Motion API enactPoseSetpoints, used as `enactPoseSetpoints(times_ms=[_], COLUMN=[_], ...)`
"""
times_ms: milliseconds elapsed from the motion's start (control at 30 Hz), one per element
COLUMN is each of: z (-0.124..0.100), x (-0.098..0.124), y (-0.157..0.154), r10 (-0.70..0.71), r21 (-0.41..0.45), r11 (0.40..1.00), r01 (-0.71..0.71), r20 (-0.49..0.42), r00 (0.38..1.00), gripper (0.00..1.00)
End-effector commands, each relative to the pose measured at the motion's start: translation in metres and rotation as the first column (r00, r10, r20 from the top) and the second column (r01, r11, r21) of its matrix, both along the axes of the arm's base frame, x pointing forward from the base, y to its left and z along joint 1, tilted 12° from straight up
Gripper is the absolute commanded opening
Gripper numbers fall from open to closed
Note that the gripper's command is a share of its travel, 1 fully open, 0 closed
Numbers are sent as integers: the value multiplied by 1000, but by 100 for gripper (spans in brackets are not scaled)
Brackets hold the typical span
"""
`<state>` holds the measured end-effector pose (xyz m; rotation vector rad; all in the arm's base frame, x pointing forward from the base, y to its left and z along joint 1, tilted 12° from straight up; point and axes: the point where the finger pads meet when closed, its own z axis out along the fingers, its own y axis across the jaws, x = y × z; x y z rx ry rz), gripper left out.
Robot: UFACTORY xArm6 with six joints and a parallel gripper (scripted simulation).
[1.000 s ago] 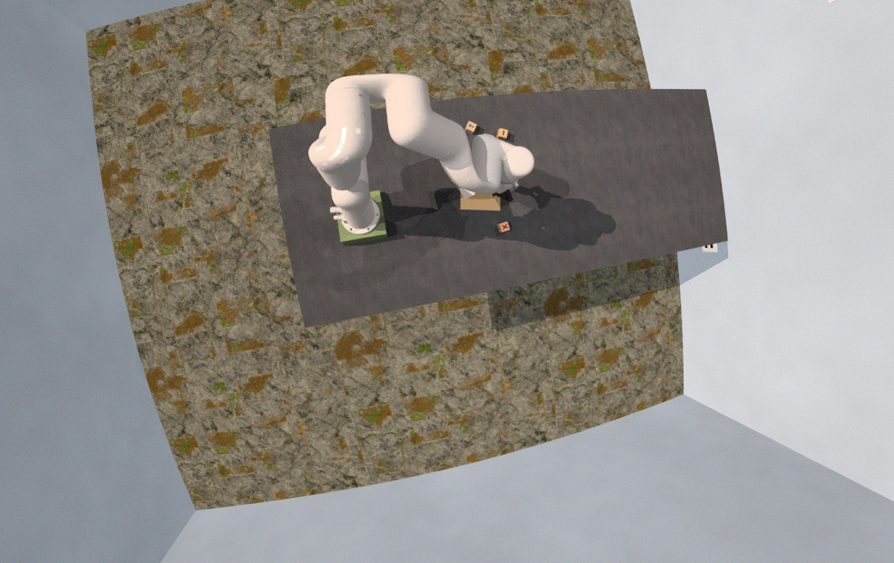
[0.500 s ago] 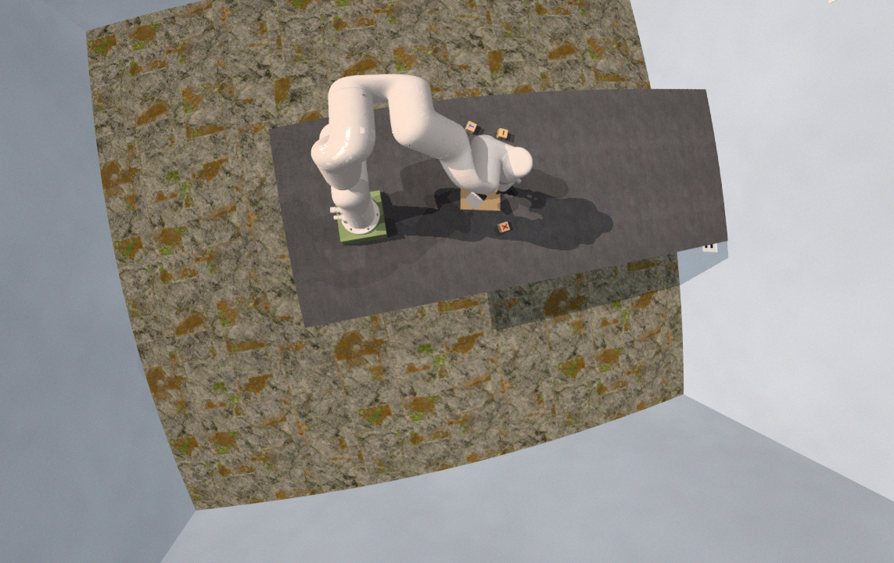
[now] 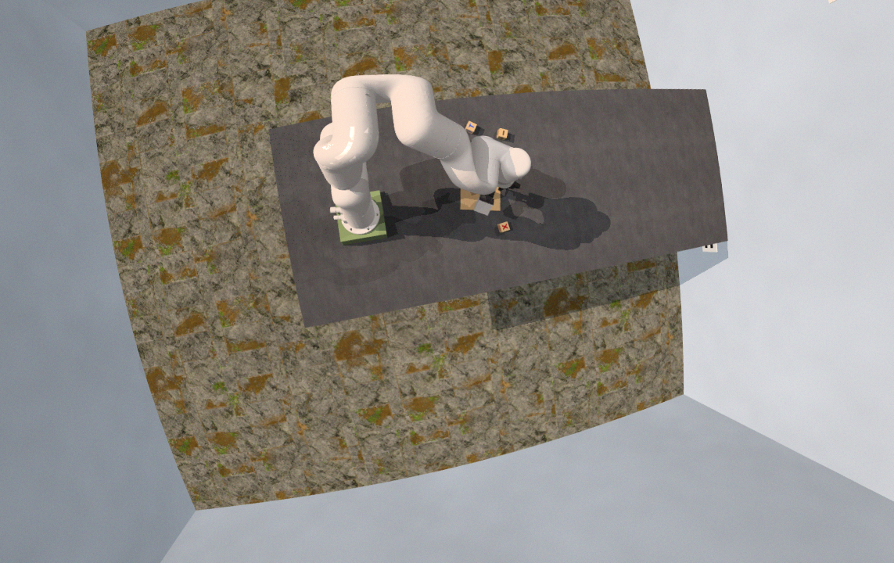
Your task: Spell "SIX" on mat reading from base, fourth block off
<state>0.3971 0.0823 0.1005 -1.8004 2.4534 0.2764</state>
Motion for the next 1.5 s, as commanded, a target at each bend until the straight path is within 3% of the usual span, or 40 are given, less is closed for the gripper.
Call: enactPoseSetpoints(times_ms=[0,300,700,967,1000,1467], z=[-3,-7,-17,-18,-18,-18], x=[1,1,0,-1,-1,-1], y=[1,2,4,4,4,4], r10=[135,294,570,604,604,604], r21=[13,10,-10,-14,-14,-14], r11=[991,955,819,794,794,794], r01=[-135,-295,-574,-608,-608,-608], r20=[34,68,130,138,138,138], r00=[990,953,811,785,785,785], gripper=[100,100,100,100,69,69])
